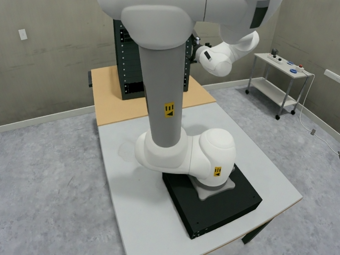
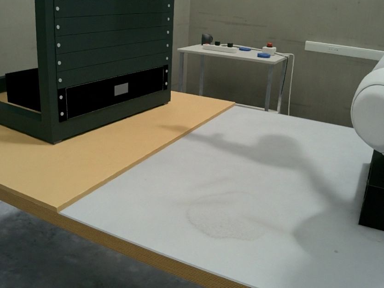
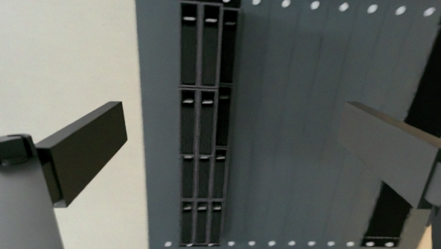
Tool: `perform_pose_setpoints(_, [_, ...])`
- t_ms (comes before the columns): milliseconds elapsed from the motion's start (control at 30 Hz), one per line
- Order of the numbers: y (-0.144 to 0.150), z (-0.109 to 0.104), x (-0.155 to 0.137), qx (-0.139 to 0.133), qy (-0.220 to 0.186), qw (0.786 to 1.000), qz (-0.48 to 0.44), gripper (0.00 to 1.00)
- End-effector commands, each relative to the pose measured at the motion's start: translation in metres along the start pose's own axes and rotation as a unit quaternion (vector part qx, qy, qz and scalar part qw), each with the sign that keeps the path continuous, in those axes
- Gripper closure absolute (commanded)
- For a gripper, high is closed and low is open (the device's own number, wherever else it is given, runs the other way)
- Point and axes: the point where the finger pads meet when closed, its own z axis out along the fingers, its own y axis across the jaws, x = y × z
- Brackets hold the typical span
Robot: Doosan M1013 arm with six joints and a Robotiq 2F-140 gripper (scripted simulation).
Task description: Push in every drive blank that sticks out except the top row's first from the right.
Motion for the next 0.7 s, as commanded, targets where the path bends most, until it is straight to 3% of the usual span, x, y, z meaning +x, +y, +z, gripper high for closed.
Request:
perform_pose_setpoints(0, [-0.013, -0.002, -0.007, 0.015, -0.002, 1.000, 0.014, 0.00])
perform_pose_setpoints(667, [-0.025, -0.005, -0.012, 0.028, -0.004, 0.999, 0.028, 0.00])
